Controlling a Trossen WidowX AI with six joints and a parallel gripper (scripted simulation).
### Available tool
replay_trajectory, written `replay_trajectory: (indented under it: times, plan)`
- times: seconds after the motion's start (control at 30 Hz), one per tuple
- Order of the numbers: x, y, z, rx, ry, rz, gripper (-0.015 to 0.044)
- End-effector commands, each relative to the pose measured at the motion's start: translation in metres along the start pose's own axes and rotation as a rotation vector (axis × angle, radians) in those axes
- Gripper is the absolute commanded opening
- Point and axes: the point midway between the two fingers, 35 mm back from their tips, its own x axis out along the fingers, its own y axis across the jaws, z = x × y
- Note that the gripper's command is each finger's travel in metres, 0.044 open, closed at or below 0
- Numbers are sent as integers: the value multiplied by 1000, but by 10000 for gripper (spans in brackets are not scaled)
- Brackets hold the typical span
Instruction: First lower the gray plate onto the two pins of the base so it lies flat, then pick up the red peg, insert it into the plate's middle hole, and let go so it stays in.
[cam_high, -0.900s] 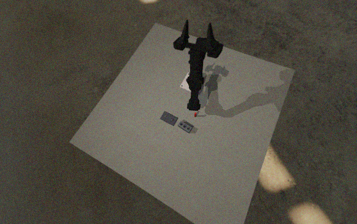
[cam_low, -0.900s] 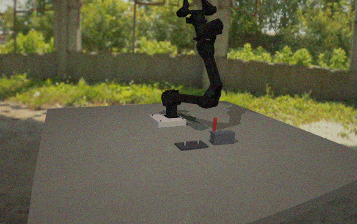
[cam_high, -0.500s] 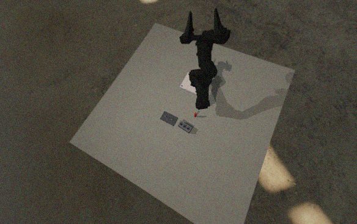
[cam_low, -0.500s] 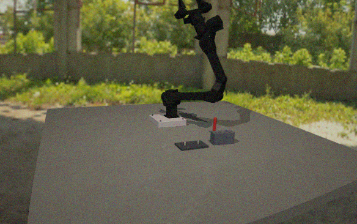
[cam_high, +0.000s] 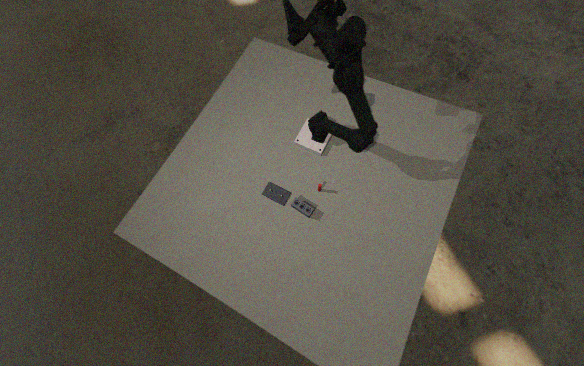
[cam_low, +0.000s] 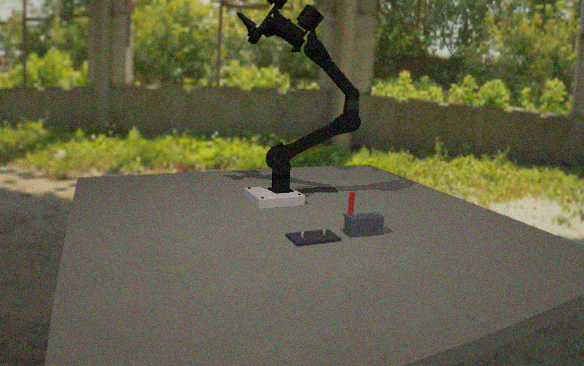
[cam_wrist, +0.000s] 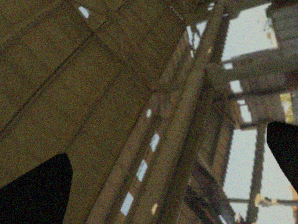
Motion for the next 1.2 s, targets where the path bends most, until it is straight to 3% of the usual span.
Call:
replay_trajectory:
  times: [0.0,0.13,0.37,0.67,0.9,1.17]
  plan:
    - [19,-25,-5,-78,72,-109,440]
    - [37,-57,-16,-185,173,-229,440]
    - [56,-137,-73,-483,530,-441,440]
    - [13,-221,-173,-817,1110,-520,440]
    - [-48,-251,-236,-1040,1523,-393,440]
    - [-163,-271,-298,-1340,2106,69,440]
